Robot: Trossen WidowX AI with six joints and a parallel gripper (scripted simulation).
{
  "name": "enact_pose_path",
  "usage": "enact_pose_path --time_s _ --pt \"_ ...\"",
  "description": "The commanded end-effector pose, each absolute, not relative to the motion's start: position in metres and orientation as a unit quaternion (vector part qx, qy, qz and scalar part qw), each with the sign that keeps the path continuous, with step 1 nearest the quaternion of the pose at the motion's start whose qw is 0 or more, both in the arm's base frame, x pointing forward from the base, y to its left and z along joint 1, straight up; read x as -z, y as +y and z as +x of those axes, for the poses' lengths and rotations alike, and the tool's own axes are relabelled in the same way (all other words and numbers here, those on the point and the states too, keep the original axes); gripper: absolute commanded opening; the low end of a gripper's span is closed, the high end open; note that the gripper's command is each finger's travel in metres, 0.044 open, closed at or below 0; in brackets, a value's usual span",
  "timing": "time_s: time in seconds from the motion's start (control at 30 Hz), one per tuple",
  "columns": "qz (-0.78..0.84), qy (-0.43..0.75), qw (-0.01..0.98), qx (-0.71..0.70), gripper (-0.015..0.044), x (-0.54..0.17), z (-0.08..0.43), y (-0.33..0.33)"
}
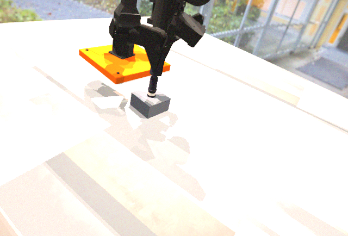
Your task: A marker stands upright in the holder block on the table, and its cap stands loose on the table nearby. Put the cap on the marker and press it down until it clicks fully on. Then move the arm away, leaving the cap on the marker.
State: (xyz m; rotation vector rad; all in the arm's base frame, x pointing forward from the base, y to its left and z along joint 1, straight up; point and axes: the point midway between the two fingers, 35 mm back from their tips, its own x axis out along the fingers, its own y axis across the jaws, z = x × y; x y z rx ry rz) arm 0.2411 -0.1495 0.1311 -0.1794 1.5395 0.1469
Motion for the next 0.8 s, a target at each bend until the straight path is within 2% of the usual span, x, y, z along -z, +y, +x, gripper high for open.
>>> enact_pose_path --time_s 0.0,0.77 --pt "-0.082 0.697 0.709 -0.068 0.0 -0.123 0.24 -0.15" --pt "-0.082 0.697 0.709 -0.068 0.0 -0.089 0.24 -0.15"
